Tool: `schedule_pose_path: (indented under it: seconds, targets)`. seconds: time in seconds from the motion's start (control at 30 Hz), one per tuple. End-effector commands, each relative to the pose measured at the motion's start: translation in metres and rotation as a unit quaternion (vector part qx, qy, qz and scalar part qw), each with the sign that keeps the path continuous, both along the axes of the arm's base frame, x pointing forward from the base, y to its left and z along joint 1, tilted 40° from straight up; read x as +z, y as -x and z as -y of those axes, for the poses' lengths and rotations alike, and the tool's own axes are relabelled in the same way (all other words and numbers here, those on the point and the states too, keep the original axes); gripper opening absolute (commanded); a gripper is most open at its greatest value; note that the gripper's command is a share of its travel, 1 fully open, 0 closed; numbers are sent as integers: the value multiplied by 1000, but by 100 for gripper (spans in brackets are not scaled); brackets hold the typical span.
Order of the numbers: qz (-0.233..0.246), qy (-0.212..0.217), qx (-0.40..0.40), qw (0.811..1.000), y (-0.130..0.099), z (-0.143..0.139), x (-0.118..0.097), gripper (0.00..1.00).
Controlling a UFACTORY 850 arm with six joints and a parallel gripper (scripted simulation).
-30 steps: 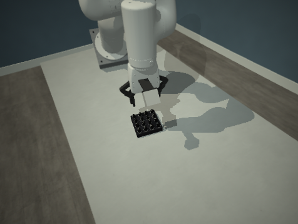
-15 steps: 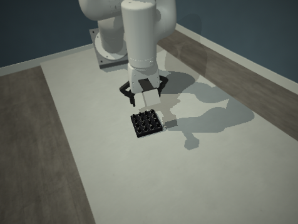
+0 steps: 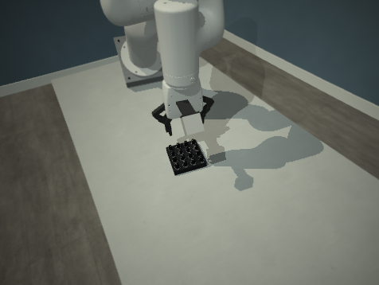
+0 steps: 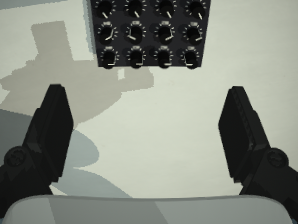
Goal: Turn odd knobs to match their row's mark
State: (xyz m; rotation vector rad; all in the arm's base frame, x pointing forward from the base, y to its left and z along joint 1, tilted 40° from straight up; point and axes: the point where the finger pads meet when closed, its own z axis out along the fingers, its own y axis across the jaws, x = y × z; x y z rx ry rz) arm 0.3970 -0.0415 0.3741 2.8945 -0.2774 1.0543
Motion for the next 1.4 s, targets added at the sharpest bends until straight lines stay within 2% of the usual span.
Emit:
schedule_pose_path:
  seconds: [0.0,1.0,1.2,1.37]
  targets:
    - [1,0,0,1000,0,0,1,100]
    - [1,2,1,1000,0,0,1,100]
    - [1,24,17,1000,-1,5,0,100]
    - [0,98,75,992,-4,20,-3,100]
